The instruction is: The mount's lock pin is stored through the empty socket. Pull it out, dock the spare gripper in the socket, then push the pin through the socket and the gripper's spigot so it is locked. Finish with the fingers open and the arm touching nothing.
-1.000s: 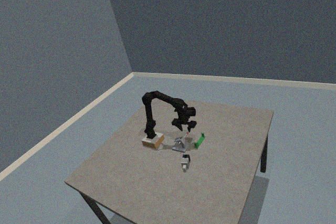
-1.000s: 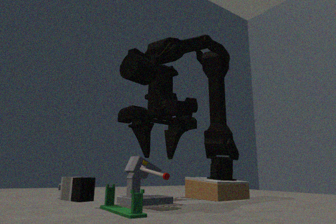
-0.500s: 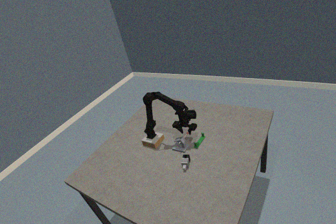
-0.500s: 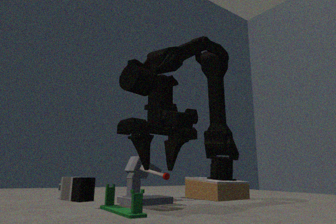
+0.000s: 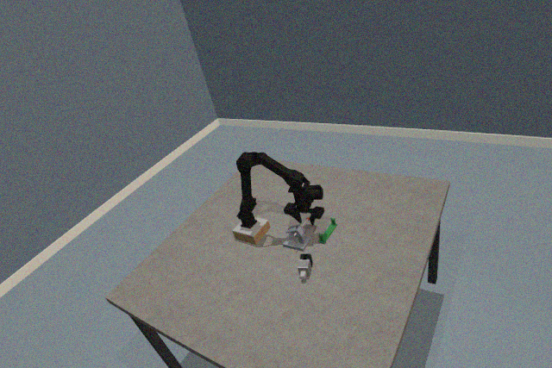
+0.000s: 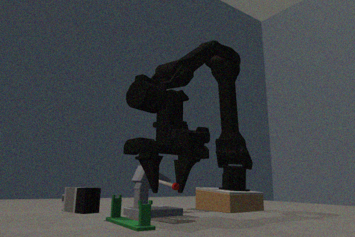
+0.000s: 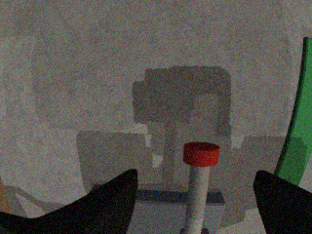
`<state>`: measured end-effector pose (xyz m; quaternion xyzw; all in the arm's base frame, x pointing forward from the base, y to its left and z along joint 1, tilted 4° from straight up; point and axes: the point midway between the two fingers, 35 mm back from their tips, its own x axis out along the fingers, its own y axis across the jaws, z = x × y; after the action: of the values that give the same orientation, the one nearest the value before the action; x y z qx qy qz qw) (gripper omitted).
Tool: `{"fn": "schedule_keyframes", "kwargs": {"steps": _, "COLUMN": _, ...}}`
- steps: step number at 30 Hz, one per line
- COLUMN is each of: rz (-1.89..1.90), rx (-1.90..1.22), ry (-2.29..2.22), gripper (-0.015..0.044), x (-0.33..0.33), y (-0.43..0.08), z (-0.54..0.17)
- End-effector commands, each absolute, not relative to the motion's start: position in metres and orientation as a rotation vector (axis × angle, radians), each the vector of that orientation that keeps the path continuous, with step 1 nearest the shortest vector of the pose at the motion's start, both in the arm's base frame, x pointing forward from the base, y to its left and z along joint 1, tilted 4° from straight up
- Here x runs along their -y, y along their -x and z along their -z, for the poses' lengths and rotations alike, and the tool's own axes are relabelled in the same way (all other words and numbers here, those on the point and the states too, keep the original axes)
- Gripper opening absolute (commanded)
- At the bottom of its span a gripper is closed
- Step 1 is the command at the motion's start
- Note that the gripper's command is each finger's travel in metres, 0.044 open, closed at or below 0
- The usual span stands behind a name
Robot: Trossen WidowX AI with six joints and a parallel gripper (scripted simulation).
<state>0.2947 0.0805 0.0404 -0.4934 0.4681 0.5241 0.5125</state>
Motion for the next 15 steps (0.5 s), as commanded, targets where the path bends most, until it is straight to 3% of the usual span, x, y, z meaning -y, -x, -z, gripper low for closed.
{"fn": "schedule_keyframes", "kwargs": {"steps": 1, "rz": -1.258, "rx": -1.135, "ry": 1.185, "gripper": 0.03, "x": -0.0801, "y": -0.2928, "z": -0.0323}}
{"fn": "schedule_keyframes", "kwargs": {"steps": 8, "rz": -1.258, "rx": -1.135, "ry": 1.185, "gripper": 0.03, "x": -0.0802, "y": -0.2924, "z": -0.0299}}
{"fn": "schedule_keyframes", "kwargs": {"steps": 15, "rz": -1.258, "rx": -1.135, "ry": 1.185, "gripper": 0.0116, "x": -0.0802, "y": -0.2924, "z": -0.0299}}
